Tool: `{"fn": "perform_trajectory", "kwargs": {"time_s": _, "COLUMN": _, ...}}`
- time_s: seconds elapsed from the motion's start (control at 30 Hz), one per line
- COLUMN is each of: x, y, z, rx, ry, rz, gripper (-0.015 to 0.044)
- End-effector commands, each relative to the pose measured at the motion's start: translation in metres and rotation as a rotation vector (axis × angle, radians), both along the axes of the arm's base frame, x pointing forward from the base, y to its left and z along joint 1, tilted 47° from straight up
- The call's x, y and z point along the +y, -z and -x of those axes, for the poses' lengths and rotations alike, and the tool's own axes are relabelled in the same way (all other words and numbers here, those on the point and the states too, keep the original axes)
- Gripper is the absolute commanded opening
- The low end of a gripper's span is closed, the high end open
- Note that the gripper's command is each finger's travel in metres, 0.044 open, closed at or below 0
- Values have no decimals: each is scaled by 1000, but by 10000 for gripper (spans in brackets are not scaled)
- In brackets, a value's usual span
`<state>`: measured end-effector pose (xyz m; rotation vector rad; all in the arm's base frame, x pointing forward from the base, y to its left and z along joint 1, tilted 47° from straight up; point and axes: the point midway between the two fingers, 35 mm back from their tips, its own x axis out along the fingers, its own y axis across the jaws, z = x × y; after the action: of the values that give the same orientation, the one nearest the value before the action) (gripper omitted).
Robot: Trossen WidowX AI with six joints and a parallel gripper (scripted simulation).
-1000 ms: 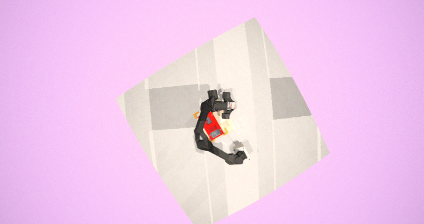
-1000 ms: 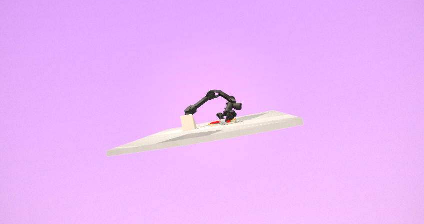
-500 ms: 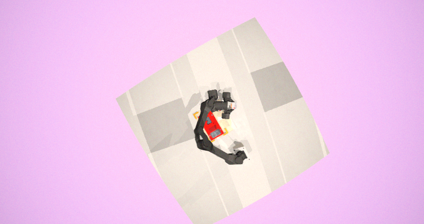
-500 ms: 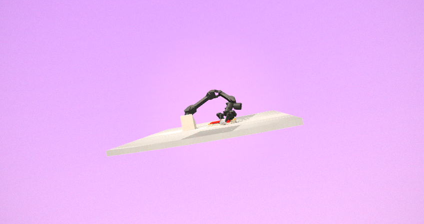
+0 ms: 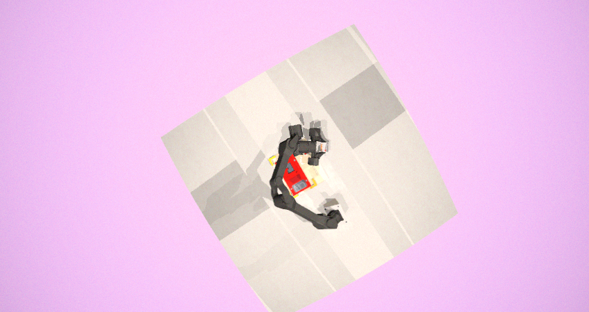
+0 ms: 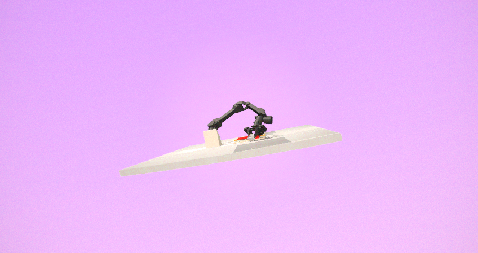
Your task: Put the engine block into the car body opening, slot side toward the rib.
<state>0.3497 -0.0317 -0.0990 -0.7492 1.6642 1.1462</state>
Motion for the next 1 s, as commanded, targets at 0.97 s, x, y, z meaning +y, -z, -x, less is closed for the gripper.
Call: {"fn": "perform_trajectory", "kwargs": {"time_s": 0.97, "x": -5, "y": -42, "z": -16, "rx": 4, "ry": -5, "rz": -3, "gripper": 440}}
